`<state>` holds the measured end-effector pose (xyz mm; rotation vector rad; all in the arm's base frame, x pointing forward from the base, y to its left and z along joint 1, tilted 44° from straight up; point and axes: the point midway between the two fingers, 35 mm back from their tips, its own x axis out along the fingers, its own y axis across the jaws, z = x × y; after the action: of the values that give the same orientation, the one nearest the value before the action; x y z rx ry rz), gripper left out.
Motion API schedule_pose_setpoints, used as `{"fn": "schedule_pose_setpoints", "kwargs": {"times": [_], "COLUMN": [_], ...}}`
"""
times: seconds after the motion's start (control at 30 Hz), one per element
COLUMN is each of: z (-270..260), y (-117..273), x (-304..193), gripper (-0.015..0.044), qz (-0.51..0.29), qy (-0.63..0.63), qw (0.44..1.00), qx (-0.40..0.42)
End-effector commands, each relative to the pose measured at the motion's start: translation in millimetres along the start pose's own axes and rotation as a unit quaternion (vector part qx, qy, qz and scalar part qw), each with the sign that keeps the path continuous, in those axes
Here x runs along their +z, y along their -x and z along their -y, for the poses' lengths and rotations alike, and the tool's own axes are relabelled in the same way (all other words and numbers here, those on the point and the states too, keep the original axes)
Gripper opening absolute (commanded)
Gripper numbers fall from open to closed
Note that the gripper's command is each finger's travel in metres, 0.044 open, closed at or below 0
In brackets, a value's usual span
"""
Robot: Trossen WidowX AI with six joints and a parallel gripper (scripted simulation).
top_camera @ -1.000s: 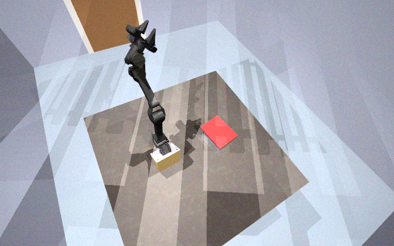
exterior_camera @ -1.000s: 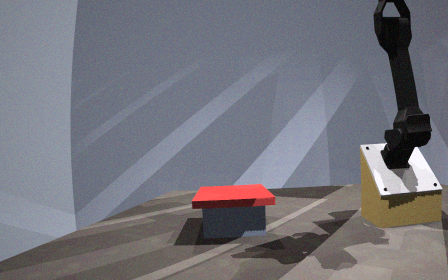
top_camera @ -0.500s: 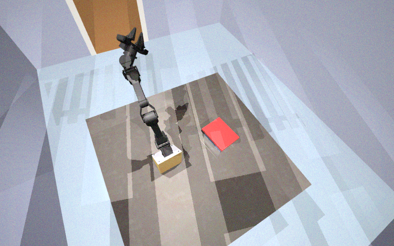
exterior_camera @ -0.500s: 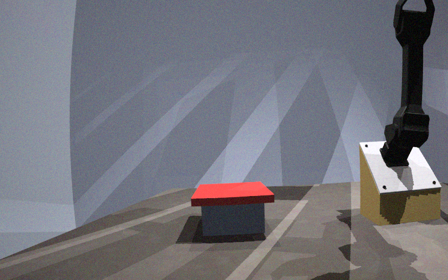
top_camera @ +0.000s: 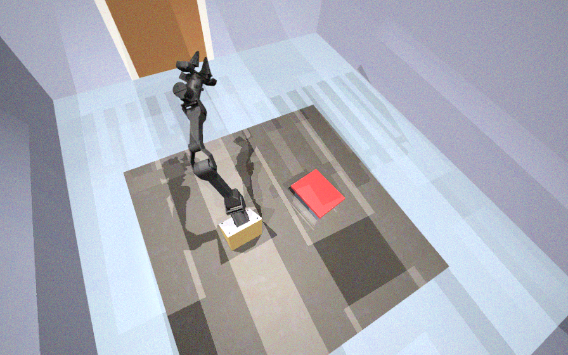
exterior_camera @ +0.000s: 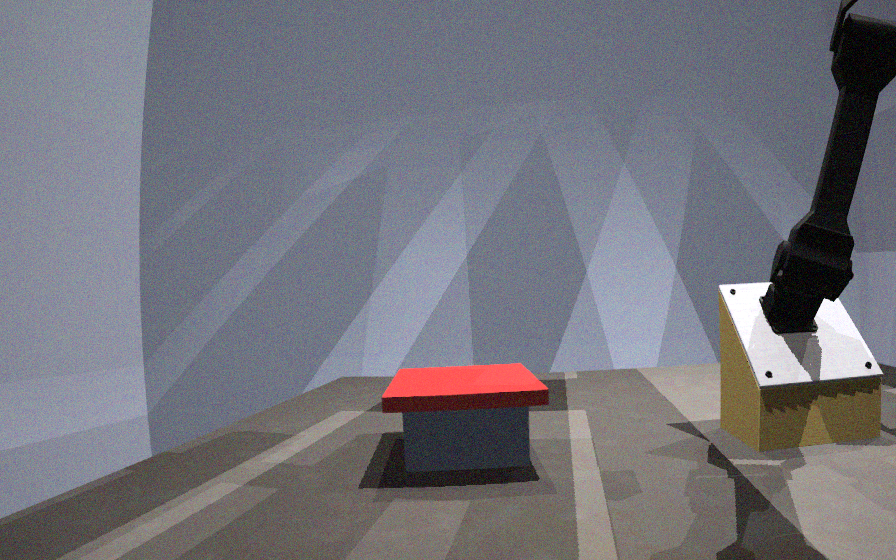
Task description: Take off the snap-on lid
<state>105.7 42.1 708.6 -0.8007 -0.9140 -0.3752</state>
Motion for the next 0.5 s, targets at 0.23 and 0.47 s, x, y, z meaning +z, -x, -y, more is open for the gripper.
{"fn": "schedule_pose_setpoints", "kwargs": {"times": [0.23, 0.47], "z": [-55, -100], "y": [-3, -5], "x": [2, -2], "gripper": [0.0235, 0.0235], "qz": [0.023, 0.036], "qy": [0.005, -0.013], "qw": [1.000, 0.998], "qx": [0.019, 0.053]}}
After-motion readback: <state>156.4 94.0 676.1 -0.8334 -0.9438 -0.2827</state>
